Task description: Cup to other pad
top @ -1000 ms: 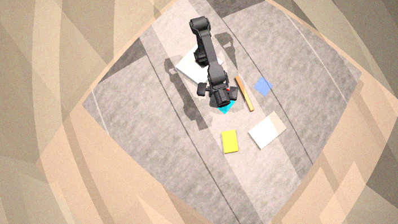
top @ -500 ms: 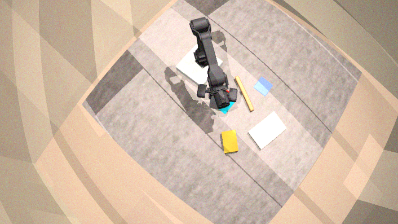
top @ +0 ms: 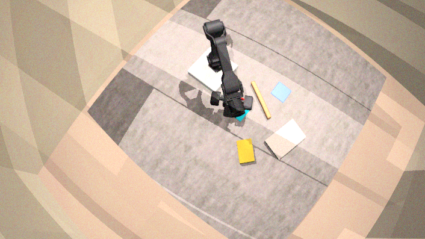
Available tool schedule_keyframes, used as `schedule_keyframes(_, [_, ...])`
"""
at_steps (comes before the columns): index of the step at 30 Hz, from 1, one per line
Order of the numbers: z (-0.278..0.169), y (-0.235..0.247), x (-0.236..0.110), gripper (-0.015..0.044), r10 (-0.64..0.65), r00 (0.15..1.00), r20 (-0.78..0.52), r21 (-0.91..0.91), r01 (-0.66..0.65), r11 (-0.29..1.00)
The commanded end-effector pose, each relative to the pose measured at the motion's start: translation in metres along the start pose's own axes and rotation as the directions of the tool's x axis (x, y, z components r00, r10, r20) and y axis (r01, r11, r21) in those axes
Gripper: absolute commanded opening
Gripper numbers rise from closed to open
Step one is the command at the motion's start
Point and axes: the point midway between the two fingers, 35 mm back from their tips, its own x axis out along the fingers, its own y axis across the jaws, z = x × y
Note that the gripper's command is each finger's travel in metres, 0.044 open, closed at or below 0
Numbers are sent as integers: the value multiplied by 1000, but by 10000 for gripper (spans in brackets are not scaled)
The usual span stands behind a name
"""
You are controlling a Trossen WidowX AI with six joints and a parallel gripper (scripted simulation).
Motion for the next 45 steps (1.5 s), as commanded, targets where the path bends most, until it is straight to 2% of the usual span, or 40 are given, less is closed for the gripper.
schedule_keyframes(1, [-2,-1,7,0,-3,1000,-12,-3,3,1000])
schedule_keyframes(17, [-1,-1,5,0,-1,1000,-3,0,1,1000])
schedule_keyframes(22, [-1,-1,5,128,-1,1000,-3,0,1,1000])
schedule_keyframes(45, [0,0,-16,128,-2,1000,-6,-1,2,1000])
